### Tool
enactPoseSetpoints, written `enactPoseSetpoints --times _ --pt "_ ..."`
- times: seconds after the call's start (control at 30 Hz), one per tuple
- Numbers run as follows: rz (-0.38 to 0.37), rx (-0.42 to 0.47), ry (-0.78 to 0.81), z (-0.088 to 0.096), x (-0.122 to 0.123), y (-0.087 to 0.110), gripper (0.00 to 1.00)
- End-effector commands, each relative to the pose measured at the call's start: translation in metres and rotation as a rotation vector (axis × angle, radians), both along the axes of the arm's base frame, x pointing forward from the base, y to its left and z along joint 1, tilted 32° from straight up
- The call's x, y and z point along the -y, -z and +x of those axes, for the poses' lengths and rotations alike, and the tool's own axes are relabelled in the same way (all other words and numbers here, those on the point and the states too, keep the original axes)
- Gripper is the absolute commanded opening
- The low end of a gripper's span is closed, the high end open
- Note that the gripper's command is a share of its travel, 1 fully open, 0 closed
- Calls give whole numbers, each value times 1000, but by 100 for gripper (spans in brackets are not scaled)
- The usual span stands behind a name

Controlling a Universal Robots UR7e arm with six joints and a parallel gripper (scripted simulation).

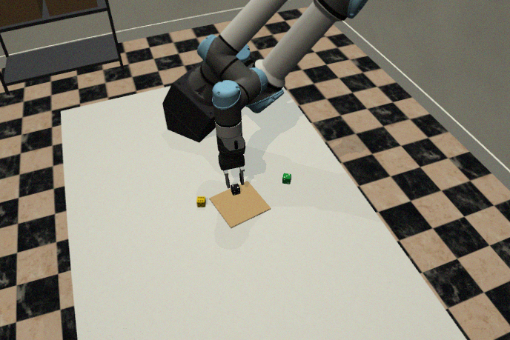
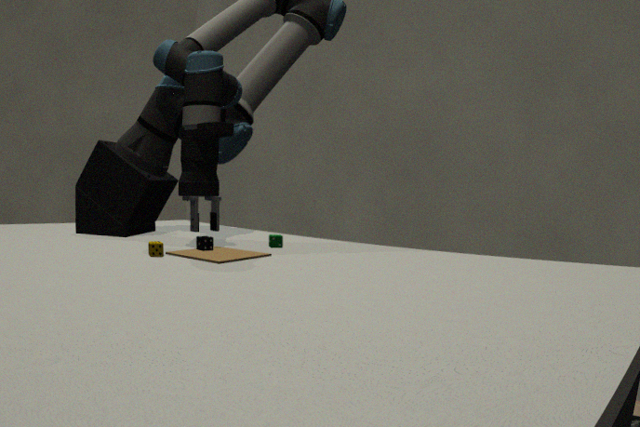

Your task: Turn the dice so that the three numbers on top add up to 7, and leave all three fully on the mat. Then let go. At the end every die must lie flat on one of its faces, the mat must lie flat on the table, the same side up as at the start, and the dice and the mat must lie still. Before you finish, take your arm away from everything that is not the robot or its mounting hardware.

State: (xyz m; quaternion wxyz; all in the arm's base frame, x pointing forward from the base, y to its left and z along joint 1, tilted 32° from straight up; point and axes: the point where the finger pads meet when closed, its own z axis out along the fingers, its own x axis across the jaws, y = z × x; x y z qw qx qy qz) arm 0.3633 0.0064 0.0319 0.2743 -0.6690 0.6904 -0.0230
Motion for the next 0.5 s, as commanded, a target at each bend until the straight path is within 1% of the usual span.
enactPoseSetpoints --times 0.0,0.33,0.47 --pt "2 0 -2 -5 4 -9 79" --pt "2 0 -2 -14 11 -28 79" --pt "2 0 -2 -16 12 -32 79"
